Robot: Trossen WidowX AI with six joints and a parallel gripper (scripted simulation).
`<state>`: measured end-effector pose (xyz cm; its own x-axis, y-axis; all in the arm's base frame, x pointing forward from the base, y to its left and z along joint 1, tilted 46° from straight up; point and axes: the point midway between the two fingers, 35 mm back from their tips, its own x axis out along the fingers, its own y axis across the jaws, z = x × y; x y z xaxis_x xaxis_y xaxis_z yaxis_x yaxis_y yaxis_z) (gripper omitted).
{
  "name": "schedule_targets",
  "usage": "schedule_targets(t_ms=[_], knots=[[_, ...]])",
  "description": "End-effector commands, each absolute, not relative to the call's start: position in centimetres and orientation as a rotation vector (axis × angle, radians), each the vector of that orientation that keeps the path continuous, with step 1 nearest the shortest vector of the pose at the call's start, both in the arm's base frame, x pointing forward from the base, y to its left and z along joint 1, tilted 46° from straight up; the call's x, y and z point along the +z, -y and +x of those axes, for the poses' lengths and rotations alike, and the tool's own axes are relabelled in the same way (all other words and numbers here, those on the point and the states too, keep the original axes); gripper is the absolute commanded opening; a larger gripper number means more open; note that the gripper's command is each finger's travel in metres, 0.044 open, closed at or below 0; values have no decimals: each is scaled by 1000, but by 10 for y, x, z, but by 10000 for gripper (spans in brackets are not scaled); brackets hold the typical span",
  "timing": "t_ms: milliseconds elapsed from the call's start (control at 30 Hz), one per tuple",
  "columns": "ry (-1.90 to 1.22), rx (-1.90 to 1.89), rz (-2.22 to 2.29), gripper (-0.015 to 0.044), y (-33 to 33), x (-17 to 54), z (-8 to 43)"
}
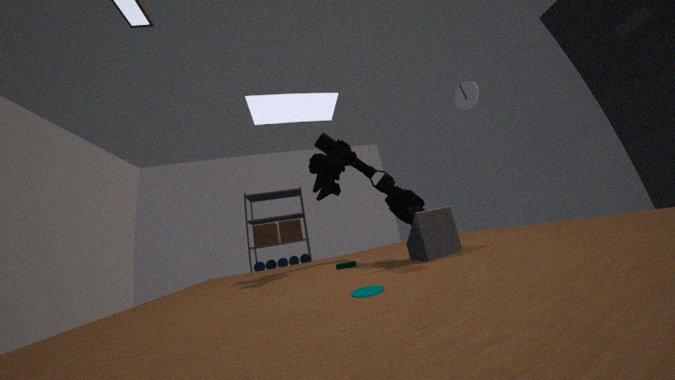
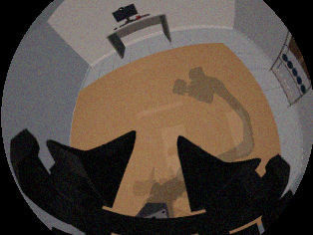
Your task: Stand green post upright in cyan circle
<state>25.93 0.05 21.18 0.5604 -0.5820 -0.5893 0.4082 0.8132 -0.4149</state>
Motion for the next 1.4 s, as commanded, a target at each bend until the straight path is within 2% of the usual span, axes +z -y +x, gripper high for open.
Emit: schedule_targets(t_ms=[0,367,633,967,1233,1367], knots=[[-927,-725,-261,233,38,205,253],[-1327,-1022,-217,233,122,190,209],[-1335,-1024,-212,233,128,184,209],[-1329,-1031,-219,233,206,111,196],[-1329,-1032,-220,233,207,110,195],[-1329,-1032,-220,127,207,110,195]])
